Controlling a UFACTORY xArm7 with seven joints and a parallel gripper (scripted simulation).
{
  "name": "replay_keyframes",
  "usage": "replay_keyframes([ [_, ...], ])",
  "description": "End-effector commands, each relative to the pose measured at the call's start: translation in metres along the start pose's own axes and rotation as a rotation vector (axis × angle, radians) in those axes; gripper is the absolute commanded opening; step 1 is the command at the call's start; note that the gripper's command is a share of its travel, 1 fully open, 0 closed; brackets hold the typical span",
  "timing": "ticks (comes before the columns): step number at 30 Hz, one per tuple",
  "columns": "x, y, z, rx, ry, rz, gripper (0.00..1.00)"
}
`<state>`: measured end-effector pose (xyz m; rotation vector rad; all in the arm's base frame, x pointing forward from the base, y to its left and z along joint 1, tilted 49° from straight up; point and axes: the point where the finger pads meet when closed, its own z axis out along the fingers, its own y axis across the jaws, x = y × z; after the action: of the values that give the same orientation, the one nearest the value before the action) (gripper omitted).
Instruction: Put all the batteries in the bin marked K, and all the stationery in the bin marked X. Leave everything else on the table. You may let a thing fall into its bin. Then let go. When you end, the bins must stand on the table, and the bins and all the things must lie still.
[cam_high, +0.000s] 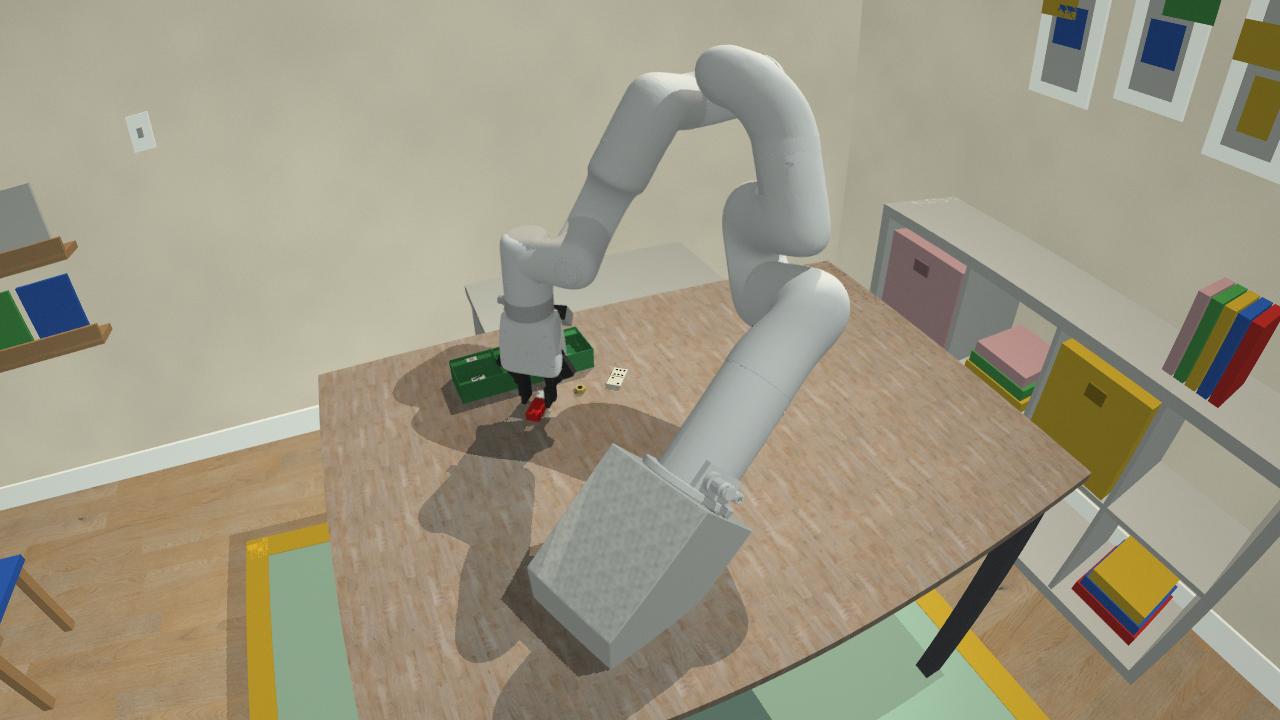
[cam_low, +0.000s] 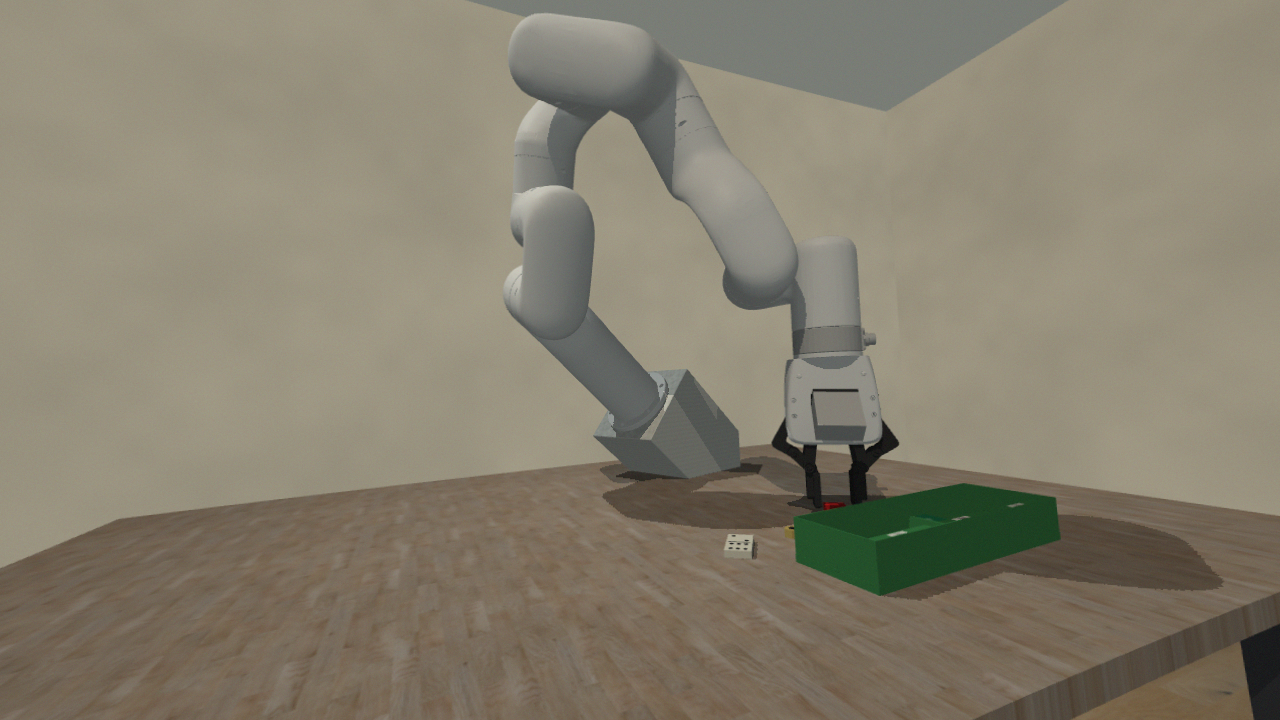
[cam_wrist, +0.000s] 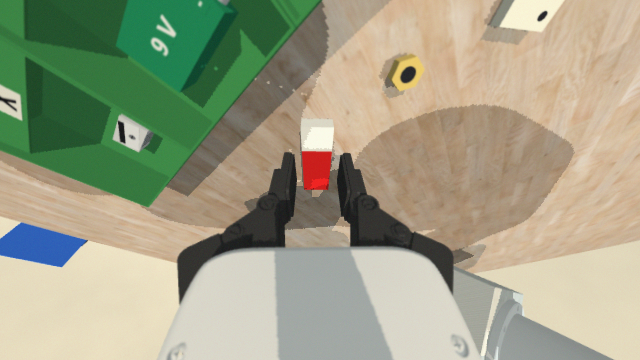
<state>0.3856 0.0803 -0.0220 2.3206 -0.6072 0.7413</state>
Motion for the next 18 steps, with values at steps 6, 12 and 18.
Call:
replay_keyframes([
  [6,0.0,-0.003,0.008,0.005,0.001,0.0,0.38],
  [12,0.0,-0.002,0.013,0.005,0.001,0.0,0.38],
  [18,0.0,-0.002,0.013,0.005,0.001,0.0,0.38],
])
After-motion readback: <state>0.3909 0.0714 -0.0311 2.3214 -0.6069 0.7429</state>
